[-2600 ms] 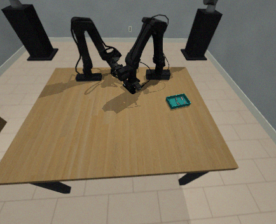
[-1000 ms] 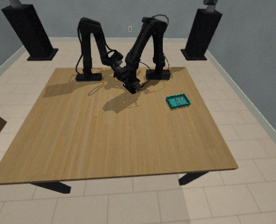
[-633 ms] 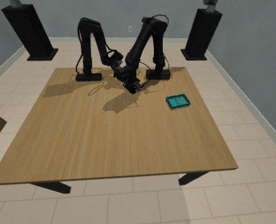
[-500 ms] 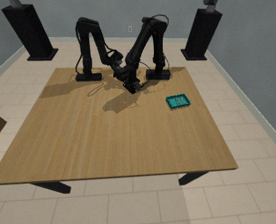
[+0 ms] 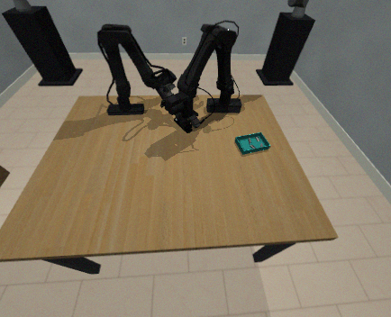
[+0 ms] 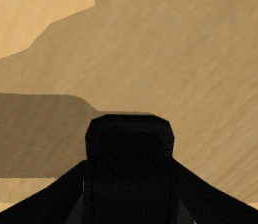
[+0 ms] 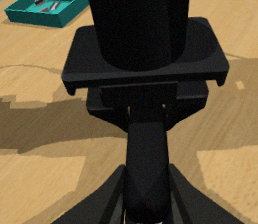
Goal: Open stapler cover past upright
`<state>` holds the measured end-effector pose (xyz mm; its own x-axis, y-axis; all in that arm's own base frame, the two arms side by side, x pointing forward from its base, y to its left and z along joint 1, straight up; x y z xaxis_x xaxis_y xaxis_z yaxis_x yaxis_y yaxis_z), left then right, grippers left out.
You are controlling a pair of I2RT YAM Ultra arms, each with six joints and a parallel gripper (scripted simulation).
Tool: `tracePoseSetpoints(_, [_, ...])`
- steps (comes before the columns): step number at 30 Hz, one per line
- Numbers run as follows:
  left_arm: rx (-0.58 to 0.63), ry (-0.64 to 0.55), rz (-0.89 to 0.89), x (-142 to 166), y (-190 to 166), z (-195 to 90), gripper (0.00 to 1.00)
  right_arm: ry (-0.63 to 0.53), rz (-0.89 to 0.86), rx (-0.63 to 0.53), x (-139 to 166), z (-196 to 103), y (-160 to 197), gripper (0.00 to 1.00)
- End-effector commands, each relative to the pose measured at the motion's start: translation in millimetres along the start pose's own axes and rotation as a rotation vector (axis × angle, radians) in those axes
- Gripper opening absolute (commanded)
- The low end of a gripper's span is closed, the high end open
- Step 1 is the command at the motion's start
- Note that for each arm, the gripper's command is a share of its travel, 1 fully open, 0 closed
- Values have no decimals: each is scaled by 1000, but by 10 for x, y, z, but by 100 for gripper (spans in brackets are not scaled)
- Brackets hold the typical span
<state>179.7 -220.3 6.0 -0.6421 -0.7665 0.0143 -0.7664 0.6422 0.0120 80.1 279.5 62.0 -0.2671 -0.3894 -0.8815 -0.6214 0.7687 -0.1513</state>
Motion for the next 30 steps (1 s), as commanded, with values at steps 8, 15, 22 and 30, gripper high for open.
tracePoseSetpoints(8, [21,-13,-9,-31,-30,-11,33,29,14,-4,-50,19,28,22])
tracePoseSetpoints(15, [50,-16,-24,-63,-25,-63,57,29,14,-4,-50,19,28,22])
tracePoseSetpoints(22, [64,-14,-20,-87,-1,-196,57,27,-1,-1,-13,14,17,22])
tracePoseSetpoints(30, [66,-13,-16,-38,-37,-337,57,27,-1,-1,-13,14,17,22])
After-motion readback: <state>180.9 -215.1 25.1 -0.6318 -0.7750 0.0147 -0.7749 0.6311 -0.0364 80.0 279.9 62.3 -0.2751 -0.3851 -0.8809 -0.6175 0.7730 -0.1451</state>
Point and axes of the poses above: on each arm, the point where the finger pads meet when closed, its own z axis out along the fingers, its own y axis across the jaws, x = y × z, the point moved 4 cm from there along -z, back along the fingers, and after that the axes turned 11 degrees about -z, right-handed, at the moved point
